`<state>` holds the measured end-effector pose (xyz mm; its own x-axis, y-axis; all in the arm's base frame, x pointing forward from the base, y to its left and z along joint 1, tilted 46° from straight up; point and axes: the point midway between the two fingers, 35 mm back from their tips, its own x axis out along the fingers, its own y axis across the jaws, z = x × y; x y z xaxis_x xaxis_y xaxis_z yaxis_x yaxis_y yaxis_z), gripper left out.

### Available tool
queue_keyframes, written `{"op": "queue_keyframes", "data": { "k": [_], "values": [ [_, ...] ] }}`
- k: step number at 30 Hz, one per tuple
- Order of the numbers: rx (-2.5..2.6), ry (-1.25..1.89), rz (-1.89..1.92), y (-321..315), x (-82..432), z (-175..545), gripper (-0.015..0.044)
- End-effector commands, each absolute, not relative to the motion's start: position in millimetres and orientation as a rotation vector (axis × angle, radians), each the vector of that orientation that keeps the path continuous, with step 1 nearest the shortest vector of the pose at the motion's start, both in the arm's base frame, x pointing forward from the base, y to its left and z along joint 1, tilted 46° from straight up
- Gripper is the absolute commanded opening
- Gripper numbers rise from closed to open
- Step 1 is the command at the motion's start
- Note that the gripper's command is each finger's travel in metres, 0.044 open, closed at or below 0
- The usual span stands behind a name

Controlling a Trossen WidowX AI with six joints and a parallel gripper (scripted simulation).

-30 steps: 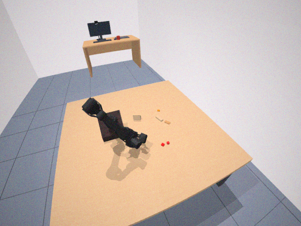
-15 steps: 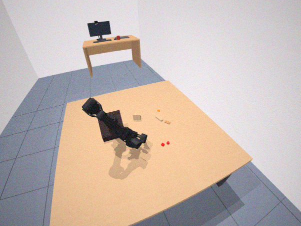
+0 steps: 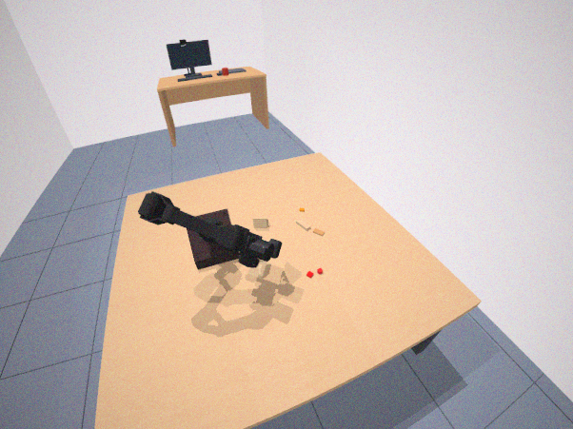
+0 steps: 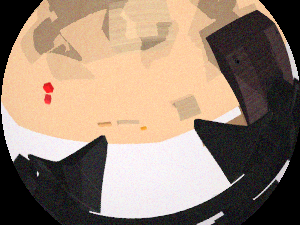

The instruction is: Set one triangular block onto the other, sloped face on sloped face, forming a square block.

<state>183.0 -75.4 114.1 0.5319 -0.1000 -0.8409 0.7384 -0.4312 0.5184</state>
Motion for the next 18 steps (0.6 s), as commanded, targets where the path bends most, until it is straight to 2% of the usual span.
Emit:
{"op": "queue_keyframes", "data": {
  "k": [1,7,18],
  "values": [
    [1.776,0.523,-1.049,-57,174,132,0.044],
    [1.759,0.535,-1.047,-69,175,130,0.044],
    [1.727,0.564,-1.091,-127,137,140,0.044]
  ]
}}
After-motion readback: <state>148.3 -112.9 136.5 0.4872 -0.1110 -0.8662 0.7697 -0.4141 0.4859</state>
